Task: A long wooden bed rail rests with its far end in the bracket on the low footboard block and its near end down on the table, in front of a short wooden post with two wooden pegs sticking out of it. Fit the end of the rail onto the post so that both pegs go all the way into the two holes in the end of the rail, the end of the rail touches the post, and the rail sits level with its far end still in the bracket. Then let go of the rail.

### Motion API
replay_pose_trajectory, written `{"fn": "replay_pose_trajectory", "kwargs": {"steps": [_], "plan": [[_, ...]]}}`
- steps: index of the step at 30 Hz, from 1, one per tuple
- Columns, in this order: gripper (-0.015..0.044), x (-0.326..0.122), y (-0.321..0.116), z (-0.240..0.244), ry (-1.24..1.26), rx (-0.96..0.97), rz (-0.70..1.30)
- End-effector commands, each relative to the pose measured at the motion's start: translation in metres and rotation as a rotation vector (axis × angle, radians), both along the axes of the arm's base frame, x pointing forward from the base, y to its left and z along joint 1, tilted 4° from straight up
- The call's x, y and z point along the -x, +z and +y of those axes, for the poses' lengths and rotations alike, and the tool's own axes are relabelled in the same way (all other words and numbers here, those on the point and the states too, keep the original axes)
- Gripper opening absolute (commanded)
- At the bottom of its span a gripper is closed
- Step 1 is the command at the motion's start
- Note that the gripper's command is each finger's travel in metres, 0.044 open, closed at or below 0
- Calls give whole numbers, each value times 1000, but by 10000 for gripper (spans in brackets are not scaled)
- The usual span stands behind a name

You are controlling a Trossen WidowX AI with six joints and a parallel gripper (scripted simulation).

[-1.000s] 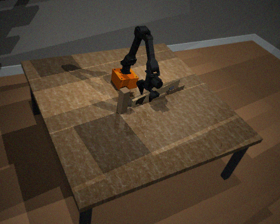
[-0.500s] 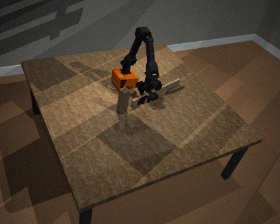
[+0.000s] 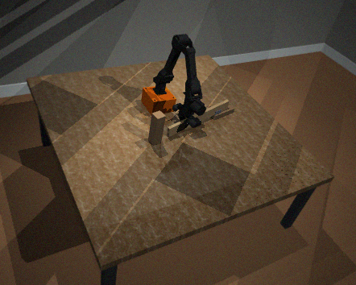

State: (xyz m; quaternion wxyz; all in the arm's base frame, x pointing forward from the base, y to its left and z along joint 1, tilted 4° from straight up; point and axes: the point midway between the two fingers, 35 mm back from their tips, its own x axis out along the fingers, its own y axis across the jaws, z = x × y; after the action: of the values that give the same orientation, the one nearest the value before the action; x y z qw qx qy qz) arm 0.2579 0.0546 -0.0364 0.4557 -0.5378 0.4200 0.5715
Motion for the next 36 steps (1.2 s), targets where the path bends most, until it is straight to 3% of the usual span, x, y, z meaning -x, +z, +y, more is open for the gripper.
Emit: {"fn": "replay_pose_trajectory", "kwargs": {"steps": [1, 36], "plan": [[0, 0, -1, -1, -4, 5, -1], [0, -3, 12, 0, -4, 5, -1]]}}
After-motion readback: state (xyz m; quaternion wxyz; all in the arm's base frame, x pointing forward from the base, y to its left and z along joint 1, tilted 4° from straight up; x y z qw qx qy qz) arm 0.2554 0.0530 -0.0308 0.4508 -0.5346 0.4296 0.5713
